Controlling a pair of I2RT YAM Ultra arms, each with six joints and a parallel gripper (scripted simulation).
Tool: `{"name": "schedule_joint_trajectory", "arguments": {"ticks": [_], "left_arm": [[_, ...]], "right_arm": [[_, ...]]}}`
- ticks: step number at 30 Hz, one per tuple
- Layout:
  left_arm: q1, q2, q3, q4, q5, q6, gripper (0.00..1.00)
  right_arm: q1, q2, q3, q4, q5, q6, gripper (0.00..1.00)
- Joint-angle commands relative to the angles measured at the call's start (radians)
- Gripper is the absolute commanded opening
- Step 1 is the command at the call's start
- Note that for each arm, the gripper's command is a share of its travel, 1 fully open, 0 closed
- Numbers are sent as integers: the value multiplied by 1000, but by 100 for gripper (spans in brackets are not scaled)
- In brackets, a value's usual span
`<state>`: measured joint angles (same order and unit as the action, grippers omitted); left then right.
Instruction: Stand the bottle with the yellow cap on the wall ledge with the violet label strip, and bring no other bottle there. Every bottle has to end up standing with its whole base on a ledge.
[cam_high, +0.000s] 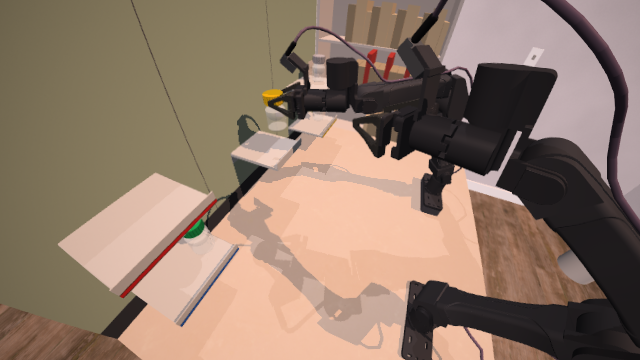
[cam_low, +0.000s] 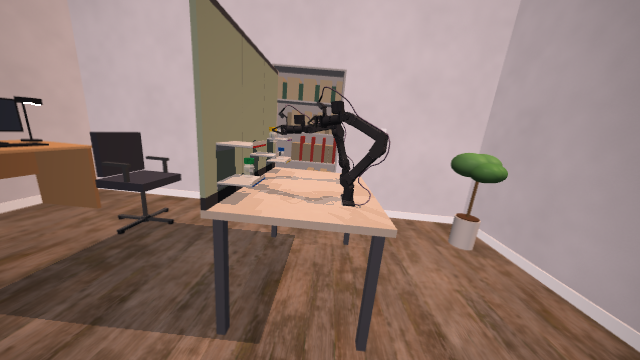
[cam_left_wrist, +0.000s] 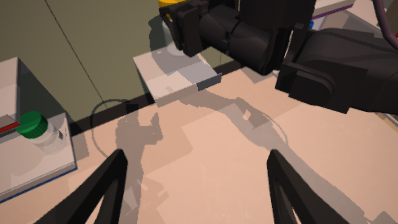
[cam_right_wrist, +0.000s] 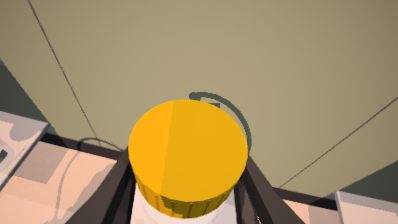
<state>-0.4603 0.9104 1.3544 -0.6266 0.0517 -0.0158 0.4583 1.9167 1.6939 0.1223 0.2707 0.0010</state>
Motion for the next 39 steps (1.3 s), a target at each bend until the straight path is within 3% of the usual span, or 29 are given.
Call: {"name": "schedule_joint_trajectory", "arguments": {"ticks": [1,5,7,15,22,32,39], "left_arm": [[7,-15,3,33,2,0,89],[7,-15,3,33,2,0,89],[7,-15,3,33,2,0,89],[7,-15,3,33,2,0,89],[7,-15,3,33,2,0,89],[7,-15,3,33,2,0,89],[7,-15,3,33,2,0,89]], "right_arm": [[-21,-62,71,-12,-68,-8,50],[-112,-156,-27,4,-188,-13,50],[-112,-156,-27,4,-188,-13,50],[-443,-379,-258,-18,-525,-11,50],[-728,-428,-311,-11,-768,-13,50],[-884,-386,-259,-53,-885,-33,50],[-883,-404,-259,-51,-825,-23,50]]}}
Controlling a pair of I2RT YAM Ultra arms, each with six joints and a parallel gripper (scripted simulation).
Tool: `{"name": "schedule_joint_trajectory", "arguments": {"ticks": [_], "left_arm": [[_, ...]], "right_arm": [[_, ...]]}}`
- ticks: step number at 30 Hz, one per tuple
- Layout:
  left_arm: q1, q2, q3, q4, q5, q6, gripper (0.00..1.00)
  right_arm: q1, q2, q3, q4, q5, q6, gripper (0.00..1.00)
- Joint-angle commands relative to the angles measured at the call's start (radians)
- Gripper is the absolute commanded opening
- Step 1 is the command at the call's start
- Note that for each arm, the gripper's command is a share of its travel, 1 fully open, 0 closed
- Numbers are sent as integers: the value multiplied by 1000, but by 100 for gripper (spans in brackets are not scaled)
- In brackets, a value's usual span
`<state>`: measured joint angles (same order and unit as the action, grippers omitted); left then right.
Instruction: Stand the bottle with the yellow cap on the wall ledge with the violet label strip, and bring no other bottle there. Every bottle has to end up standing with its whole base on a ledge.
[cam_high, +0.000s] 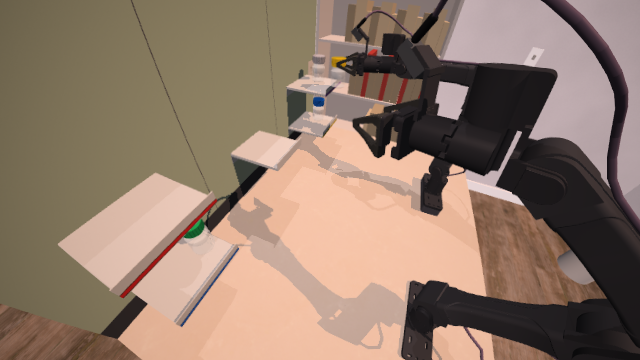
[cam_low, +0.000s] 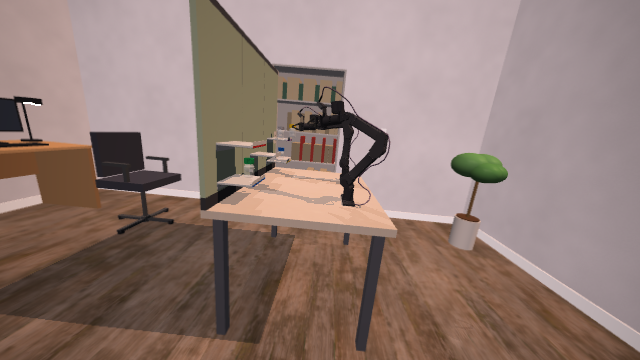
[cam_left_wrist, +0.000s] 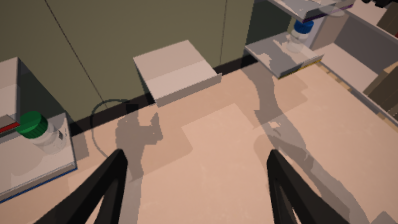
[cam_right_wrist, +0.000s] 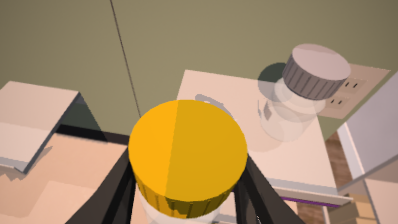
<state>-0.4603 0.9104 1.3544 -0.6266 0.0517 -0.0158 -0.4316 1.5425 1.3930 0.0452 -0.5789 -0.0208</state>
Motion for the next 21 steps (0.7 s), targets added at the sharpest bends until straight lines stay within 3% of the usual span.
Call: {"name": "schedule_joint_trajectory", "arguments": {"ticks": [1,3,11,21], "left_arm": [[7,-15,3,33,2,0,89],[7,-15,3,33,2,0,89],[7,-15,3,33,2,0,89],[7,-15,3,33,2,0,89]], "right_arm": [[7,-30,42,26,25,-1,50],[11,-33,39,25,57,0,50],[112,-88,-13,6,360,10,50],[151,-95,-21,39,397,6,50]]}}
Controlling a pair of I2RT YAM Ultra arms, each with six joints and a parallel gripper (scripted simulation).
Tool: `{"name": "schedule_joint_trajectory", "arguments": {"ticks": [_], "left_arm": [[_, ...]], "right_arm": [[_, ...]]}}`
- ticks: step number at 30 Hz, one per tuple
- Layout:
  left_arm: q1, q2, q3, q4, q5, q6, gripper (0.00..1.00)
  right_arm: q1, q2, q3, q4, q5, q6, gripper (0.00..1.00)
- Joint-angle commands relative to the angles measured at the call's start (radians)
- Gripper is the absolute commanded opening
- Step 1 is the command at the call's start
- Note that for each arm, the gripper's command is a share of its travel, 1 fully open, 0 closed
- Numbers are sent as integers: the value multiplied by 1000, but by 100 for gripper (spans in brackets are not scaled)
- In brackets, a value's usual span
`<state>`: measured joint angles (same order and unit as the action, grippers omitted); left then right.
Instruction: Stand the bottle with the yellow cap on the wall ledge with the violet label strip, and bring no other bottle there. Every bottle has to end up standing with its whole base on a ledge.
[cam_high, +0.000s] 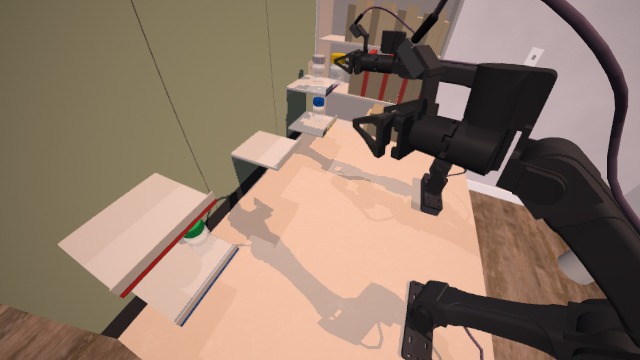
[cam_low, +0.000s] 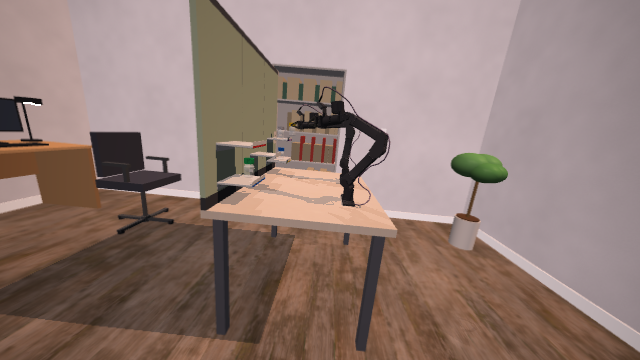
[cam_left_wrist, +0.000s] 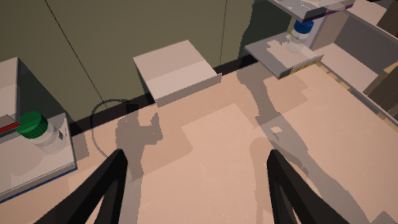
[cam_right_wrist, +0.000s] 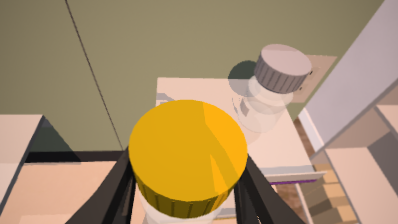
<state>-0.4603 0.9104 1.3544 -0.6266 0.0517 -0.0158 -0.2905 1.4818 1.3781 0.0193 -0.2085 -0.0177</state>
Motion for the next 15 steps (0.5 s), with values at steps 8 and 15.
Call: {"name": "schedule_joint_trajectory", "arguments": {"ticks": [8,15], "left_arm": [[7,-15,3,33,2,0,89],[7,-15,3,33,2,0,89]], "right_arm": [[10,-38,-17,54,27,2,50],[10,-43,36,-1,28,2,50]]}}
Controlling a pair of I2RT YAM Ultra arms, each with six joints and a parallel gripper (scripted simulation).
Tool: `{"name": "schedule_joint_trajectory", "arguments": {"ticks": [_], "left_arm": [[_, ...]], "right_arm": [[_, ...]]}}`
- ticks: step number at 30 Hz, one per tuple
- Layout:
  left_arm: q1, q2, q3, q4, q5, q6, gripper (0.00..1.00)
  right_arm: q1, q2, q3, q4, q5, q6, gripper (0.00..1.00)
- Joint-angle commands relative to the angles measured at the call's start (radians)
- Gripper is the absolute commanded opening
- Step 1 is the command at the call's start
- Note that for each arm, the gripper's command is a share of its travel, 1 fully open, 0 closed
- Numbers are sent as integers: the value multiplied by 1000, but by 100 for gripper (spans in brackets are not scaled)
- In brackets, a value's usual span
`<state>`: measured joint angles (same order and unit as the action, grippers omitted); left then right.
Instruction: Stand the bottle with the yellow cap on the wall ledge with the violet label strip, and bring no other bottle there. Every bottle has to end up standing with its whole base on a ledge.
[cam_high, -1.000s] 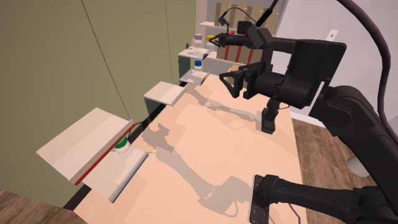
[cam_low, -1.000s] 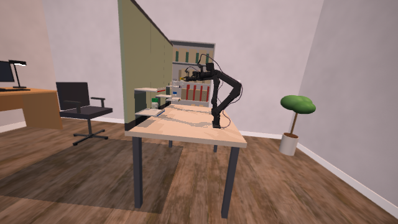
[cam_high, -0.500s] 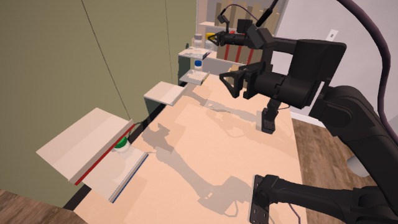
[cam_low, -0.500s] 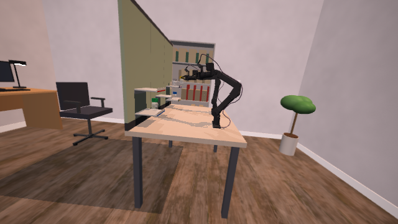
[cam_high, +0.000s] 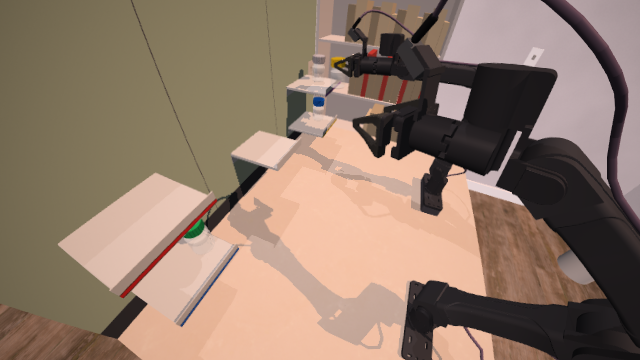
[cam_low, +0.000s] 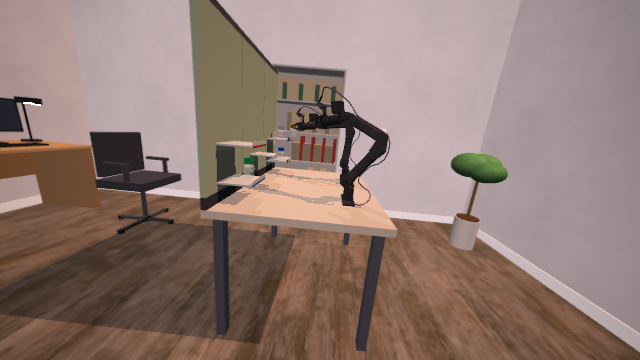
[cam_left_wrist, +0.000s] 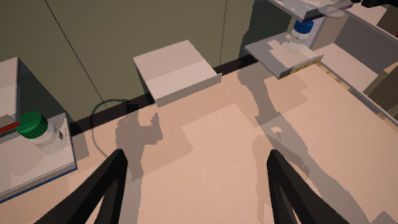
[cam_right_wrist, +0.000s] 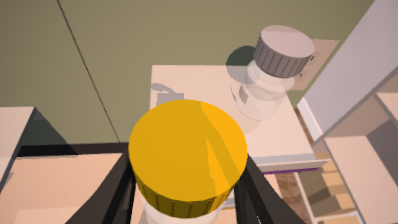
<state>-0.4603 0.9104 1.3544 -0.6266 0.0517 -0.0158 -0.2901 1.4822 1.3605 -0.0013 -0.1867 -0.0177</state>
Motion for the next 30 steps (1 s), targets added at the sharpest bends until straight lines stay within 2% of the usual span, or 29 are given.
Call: {"name": "schedule_joint_trajectory", "arguments": {"ticks": [1,18,30], "left_arm": [[7,-15,3,33,2,0,89],[7,-15,3,33,2,0,89],[7,-15,3,33,2,0,89]], "right_arm": [[10,-46,72,-5,14,3,50],[15,-5,111,23,24,4,50],[37,133,224,85,46,2,50]]}}
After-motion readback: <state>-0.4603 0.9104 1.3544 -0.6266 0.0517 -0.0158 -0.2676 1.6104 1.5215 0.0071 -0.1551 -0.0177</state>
